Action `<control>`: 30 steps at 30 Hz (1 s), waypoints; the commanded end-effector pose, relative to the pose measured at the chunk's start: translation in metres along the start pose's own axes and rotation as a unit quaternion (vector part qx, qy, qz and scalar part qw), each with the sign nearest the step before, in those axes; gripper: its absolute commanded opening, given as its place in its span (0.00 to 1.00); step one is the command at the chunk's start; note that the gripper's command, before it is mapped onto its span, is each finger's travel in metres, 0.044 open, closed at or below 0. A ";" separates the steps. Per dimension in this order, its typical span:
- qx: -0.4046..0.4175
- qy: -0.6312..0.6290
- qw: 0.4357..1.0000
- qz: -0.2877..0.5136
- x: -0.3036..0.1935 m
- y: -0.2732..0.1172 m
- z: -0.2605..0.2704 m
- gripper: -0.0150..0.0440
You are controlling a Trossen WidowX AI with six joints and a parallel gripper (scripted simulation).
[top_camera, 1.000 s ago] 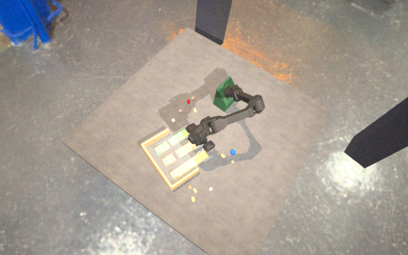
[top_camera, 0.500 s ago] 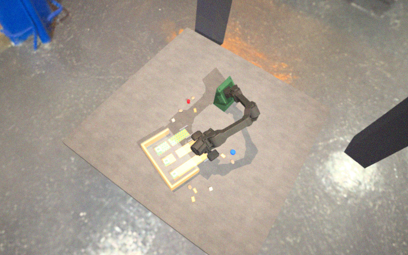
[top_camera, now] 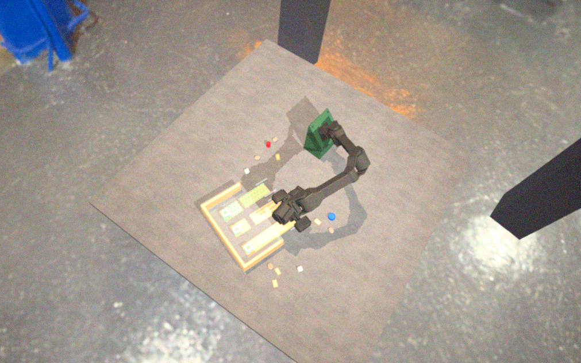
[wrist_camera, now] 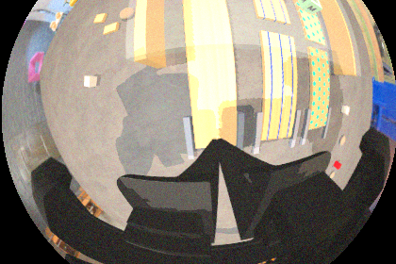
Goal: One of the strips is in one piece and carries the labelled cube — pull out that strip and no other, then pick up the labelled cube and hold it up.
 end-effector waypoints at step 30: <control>0.000 0.007 1.000 0.007 -0.004 0.047 -0.001 0.25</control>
Point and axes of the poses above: the point midway between the two fingers, 35 mm back from their tips, its own y axis out along the fingers, its own z axis across the jaws, x = y × z, the point moved 9 cm from there along -y, back along the fingers, and after that the axes turned 12 degrees about -y, right-handed, at the moved point
